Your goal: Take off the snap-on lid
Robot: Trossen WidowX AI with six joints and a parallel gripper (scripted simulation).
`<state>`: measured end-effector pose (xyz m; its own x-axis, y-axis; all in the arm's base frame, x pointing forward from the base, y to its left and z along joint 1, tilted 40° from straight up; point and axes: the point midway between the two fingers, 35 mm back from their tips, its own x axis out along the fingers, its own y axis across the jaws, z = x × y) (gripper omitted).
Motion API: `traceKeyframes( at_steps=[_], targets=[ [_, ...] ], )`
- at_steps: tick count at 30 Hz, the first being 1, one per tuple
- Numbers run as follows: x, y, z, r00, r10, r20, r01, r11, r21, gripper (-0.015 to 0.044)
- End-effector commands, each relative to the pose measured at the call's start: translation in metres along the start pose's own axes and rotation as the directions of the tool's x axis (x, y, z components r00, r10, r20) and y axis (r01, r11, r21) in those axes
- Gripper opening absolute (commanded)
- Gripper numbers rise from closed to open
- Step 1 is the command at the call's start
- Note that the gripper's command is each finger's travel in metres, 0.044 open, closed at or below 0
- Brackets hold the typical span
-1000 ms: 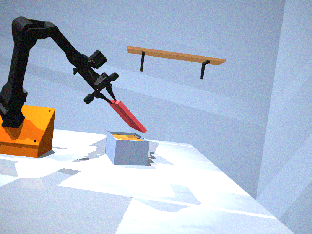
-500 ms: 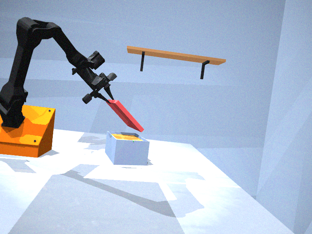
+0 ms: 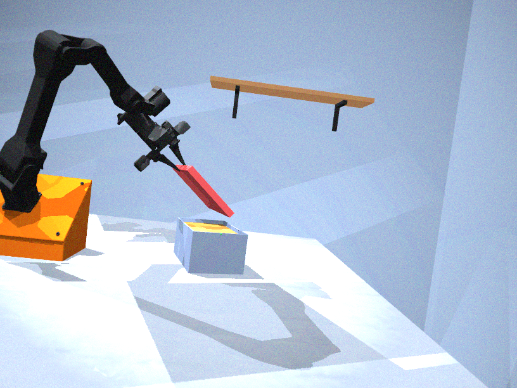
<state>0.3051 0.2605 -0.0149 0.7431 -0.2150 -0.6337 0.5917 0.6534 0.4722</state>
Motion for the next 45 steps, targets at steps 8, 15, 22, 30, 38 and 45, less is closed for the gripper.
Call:
traceKeyframes(
  at_steps=[8,15,22,30,38,45],
  targets=[
    [-0.006,0.005,-0.021,1.000,0.018,0.001,-0.018,1.000,0.014,0.0000],
    [-0.007,0.004,-0.035,1.000,0.018,0.001,-0.018,1.000,0.015,0.0000],
    [-0.009,0.003,-0.049,1.000,0.018,0.000,-0.018,1.000,0.015,0.0000],
    [-0.010,0.002,-0.065,1.000,0.018,-0.001,-0.018,1.000,0.016,0.0000],
    [-0.012,0.001,-0.081,1.000,0.018,-0.002,-0.018,1.000,0.017,0.0000],
    [-0.014,0.001,-0.095,1.000,0.018,-0.003,-0.018,1.000,0.018,0.0000]
  ],
)
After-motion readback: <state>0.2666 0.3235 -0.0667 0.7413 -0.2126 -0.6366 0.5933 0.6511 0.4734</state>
